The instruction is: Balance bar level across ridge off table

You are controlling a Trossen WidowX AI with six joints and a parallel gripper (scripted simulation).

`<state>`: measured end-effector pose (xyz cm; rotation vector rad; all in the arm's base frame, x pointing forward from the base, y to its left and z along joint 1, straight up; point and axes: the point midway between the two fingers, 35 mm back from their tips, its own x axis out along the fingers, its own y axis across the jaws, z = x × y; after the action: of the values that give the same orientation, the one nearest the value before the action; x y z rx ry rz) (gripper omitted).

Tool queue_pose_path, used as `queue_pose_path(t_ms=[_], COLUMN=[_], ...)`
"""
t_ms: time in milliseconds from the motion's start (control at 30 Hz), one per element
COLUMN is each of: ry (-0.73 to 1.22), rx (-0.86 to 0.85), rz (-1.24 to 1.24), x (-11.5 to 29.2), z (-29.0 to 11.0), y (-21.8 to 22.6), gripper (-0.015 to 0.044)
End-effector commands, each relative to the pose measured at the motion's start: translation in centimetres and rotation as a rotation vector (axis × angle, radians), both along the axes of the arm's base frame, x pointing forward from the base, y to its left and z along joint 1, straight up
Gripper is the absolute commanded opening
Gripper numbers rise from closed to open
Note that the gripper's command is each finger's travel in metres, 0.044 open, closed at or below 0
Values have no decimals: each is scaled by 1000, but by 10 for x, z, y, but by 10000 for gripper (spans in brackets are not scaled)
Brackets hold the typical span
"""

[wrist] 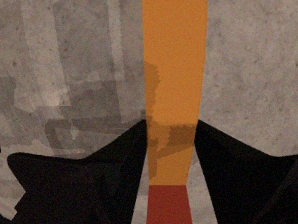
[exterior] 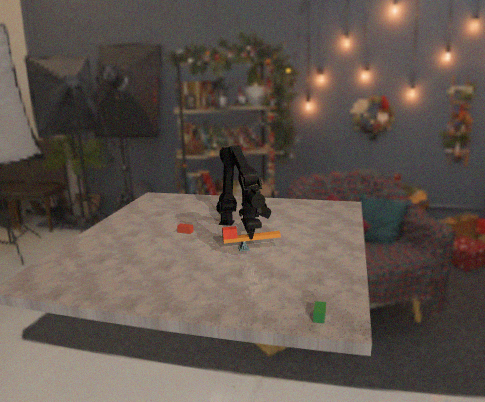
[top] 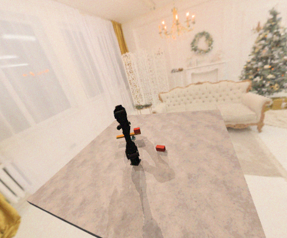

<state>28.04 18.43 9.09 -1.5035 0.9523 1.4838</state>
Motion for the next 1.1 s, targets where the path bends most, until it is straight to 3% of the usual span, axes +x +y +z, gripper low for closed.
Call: queue_pose_path(t_ms=[0, 1067], ry=[0, 0], rx=[-4, -4], rz=[3, 3], x=[0, 0], z=[-3, 0], y=[0, 0], gripper=[0, 0])
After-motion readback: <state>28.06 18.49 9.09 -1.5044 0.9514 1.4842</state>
